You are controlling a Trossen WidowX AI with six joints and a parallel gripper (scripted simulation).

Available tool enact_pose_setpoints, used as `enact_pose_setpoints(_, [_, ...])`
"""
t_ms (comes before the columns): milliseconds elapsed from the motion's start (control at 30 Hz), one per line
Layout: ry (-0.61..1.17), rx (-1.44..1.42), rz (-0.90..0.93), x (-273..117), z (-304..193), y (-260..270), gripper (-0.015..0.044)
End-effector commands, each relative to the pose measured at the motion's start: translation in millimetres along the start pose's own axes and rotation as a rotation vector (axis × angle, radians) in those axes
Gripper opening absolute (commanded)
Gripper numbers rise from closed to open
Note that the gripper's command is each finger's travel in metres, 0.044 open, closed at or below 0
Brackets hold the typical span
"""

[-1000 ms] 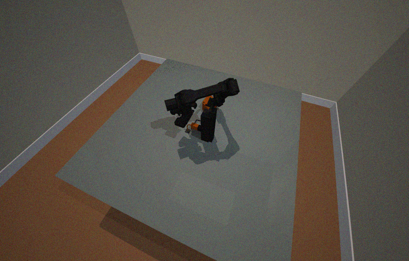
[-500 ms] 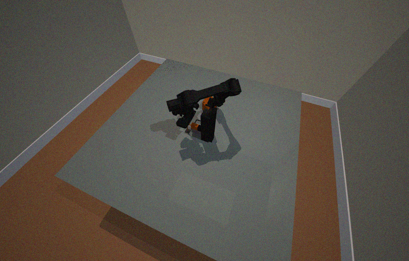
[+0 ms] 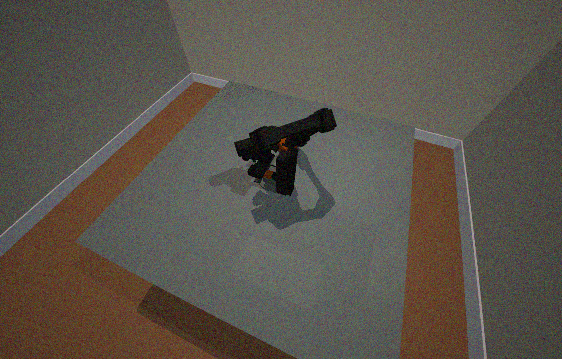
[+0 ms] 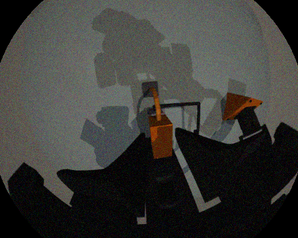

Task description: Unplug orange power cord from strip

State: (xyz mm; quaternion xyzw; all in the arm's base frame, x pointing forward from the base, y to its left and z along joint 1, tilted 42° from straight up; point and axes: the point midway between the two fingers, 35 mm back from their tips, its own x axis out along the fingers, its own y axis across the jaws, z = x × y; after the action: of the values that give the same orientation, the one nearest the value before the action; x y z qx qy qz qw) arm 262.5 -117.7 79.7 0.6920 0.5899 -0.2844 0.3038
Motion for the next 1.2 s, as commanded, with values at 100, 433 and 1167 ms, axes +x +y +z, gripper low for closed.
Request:
enact_pose_setpoints(100, [0.009, 0.009, -0.004, 4, -3, -2, 0.0160])
enact_pose_setpoints(433, [0.009, 0.009, -0.004, 14, -4, -2, 0.0160])
enact_pose_setpoints(1167, [0.002, 0.003, -0.003, 11, 5, 0, 0.0000])
